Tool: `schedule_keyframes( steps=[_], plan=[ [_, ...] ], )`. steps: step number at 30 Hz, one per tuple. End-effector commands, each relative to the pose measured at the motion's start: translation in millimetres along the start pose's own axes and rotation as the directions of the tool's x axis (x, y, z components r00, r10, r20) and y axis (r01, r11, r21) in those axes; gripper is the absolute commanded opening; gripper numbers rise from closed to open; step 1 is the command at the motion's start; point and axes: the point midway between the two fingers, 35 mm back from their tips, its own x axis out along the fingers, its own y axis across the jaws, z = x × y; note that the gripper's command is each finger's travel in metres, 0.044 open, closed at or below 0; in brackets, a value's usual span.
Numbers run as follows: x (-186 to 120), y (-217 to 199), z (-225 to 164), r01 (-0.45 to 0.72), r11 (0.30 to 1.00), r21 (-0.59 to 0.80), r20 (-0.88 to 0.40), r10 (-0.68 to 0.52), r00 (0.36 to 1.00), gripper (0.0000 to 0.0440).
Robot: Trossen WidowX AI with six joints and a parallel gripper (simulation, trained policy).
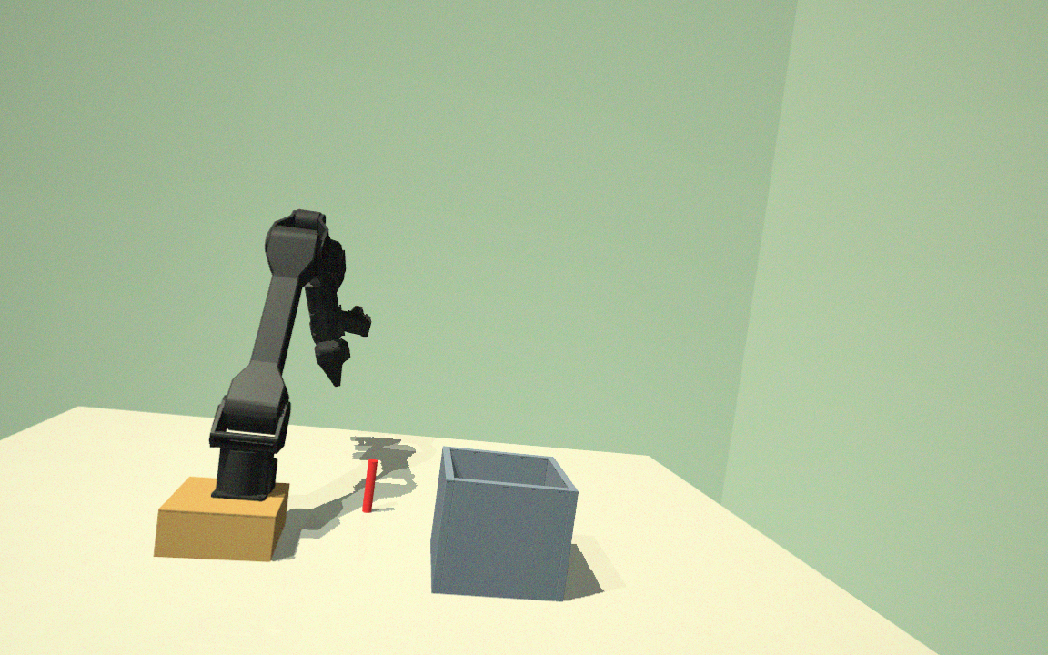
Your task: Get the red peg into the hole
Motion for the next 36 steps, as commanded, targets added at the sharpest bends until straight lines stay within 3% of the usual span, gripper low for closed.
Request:
schedule_keyframes(
  steps=[1,9,18,26,36],
  plan=[
    [-5,-20,27,0.03,0.996,0.086,0.02,-0.031,0.999,0.044],
    [-21,-91,94,0.11,0.933,0.342,0.037,-0.13,0.991,0.044],
    [-45,-182,132,0.192,0.776,0.601,-0.018,-0.228,0.974,0.044],
    [-65,-251,129,0.259,0.602,0.755,-0.11,-0.273,0.956,0.044],
    [-72,-302,97,0.348,0.429,0.834,-0.24,-0.286,0.928,0.044]
  ],
)
